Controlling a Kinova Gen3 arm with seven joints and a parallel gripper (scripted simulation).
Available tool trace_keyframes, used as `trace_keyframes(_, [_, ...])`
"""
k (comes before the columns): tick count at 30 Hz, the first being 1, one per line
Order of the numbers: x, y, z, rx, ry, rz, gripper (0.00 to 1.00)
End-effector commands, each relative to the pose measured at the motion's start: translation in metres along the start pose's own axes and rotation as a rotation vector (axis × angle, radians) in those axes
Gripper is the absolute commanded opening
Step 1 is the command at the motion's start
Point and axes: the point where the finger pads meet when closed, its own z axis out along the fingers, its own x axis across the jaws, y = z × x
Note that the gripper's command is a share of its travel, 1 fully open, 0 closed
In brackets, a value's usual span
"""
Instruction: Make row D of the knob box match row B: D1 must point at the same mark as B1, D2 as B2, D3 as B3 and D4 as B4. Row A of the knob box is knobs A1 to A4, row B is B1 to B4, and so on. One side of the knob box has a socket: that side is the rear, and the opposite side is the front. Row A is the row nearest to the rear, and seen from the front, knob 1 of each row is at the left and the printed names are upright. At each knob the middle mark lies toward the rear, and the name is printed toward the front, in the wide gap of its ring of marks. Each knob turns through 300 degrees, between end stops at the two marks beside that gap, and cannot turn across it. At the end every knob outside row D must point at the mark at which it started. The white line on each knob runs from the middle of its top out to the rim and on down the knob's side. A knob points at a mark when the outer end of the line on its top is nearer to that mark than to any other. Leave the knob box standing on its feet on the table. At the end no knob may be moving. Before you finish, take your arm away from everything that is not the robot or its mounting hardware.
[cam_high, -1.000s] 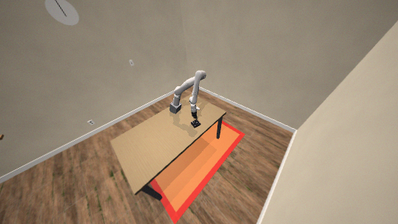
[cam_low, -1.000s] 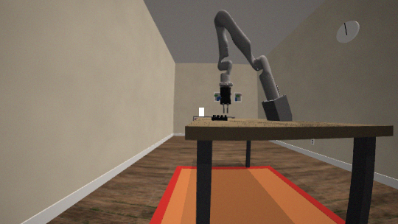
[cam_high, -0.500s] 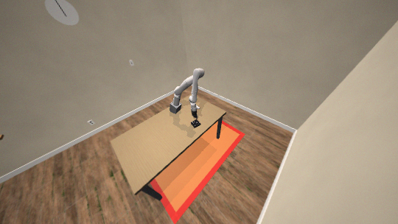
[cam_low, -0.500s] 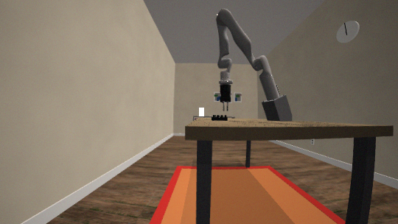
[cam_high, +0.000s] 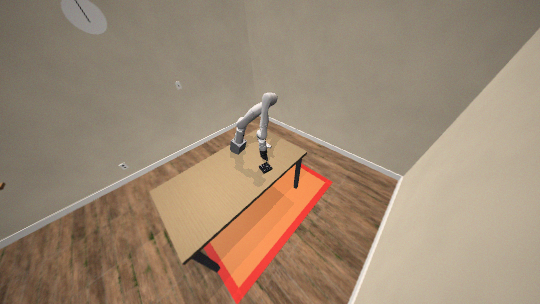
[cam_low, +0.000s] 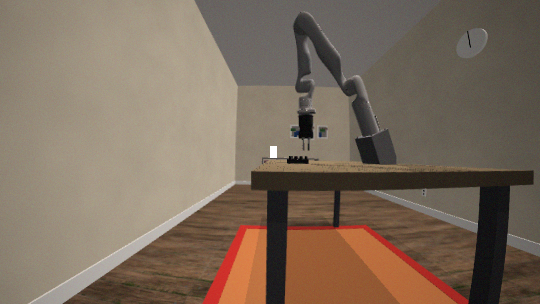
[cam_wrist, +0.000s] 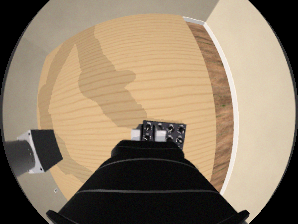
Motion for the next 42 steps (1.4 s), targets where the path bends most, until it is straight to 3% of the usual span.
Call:
trace_keyframes(1, [0.000,0.001,-0.001,-0.002,0.000,-0.006,0.46])
trace_keyframes(20, [-0.004,-0.001,-0.002,-0.002,-0.002,-0.149,0.46])
trace_keyframes(32, [-0.009,-0.003,-0.003,-0.001,-0.005,-0.343,0.46])
trace_keyframes(42, [-0.017,-0.005,-0.005,0.000,-0.008,-0.636,0.46])
